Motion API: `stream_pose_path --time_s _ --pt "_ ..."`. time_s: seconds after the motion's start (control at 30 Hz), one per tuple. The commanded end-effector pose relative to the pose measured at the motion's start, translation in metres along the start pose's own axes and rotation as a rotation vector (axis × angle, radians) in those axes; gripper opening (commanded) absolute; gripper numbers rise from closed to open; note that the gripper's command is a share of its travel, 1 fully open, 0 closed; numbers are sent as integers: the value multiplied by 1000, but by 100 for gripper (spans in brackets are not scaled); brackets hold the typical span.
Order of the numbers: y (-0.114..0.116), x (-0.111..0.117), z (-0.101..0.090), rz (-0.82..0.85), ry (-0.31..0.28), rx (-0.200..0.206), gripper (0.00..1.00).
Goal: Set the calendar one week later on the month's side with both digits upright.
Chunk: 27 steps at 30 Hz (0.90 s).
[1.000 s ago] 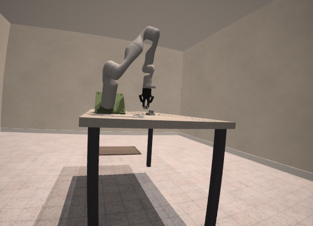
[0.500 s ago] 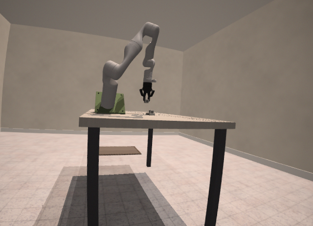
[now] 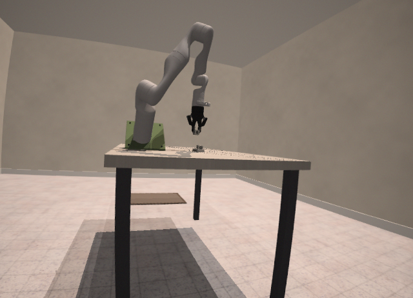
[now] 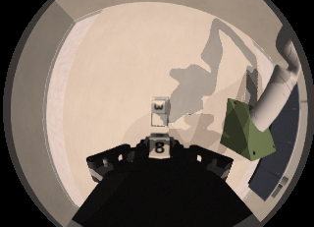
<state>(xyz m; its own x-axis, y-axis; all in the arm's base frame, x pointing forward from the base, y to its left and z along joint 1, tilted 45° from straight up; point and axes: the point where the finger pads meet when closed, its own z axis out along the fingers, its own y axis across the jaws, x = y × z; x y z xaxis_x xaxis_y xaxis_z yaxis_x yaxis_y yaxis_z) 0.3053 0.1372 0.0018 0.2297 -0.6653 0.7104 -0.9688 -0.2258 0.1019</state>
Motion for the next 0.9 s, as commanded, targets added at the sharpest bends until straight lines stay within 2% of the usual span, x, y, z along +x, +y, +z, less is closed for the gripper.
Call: stream_pose_path --time_s 0.0,0.53,0.87 --pt "-4 27 -9 5 -20 10 26" --pt "-3 27 -6 2 -16 7 26" --pt "-4 27 12 2 -16 7 26"
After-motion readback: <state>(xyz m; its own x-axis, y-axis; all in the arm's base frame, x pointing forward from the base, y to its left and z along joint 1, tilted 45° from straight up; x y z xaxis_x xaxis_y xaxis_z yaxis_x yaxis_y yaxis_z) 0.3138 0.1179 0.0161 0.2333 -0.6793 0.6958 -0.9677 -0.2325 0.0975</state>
